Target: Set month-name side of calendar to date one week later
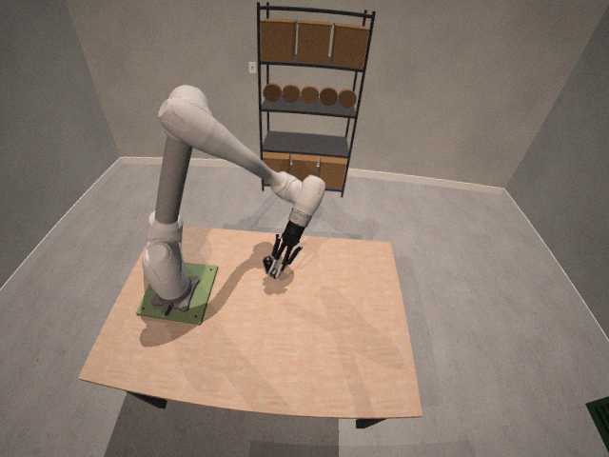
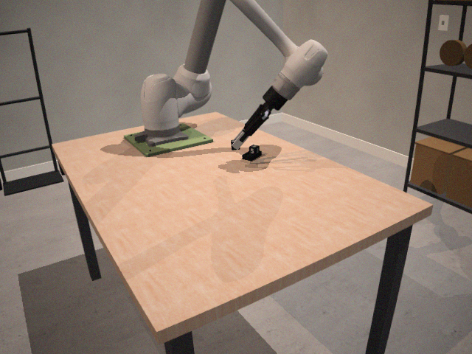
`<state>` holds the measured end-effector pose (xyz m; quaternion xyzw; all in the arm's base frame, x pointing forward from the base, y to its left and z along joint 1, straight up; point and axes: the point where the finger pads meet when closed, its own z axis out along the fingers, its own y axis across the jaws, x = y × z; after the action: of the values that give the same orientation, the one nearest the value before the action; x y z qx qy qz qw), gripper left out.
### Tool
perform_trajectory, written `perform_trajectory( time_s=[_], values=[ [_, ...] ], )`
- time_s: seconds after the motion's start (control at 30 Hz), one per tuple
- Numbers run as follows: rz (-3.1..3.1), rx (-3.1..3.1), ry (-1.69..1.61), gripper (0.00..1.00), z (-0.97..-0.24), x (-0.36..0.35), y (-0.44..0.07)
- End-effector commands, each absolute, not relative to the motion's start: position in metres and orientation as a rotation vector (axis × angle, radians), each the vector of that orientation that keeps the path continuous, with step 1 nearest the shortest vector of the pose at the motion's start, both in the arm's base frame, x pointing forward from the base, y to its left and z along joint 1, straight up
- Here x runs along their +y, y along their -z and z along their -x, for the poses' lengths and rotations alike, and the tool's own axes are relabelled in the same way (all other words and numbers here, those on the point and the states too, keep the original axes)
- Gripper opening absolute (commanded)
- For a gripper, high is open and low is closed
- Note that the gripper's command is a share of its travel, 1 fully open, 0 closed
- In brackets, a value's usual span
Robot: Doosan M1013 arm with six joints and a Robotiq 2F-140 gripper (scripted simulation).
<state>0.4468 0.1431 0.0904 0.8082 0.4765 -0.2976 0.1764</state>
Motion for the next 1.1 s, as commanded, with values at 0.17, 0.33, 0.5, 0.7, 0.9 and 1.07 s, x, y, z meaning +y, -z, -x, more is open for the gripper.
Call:
perform_trajectory(
  time_s=[0.17,0.33,0.5,0.7,0.9,1.07],
  values=[
    [-2.407,1.421,0.652,0.24,-0.4464,0.1421,-0.0924],
    [-2.414,1.425,0.640,0.24,-0.4449,0.1395,-0.0946],
    [-2.491,1.473,0.516,0.24,-0.4430,0.1379,-0.0939],
    [-2.567,1.516,0.345,0.24,-0.4433,0.1368,-0.0959],
    [-2.573,1.520,0.332,0.24,-0.4416,0.1338,-0.0973],
    [-2.641,1.566,0.196,0.24,-0.4389,0.1331,-0.0958]
  ],
)
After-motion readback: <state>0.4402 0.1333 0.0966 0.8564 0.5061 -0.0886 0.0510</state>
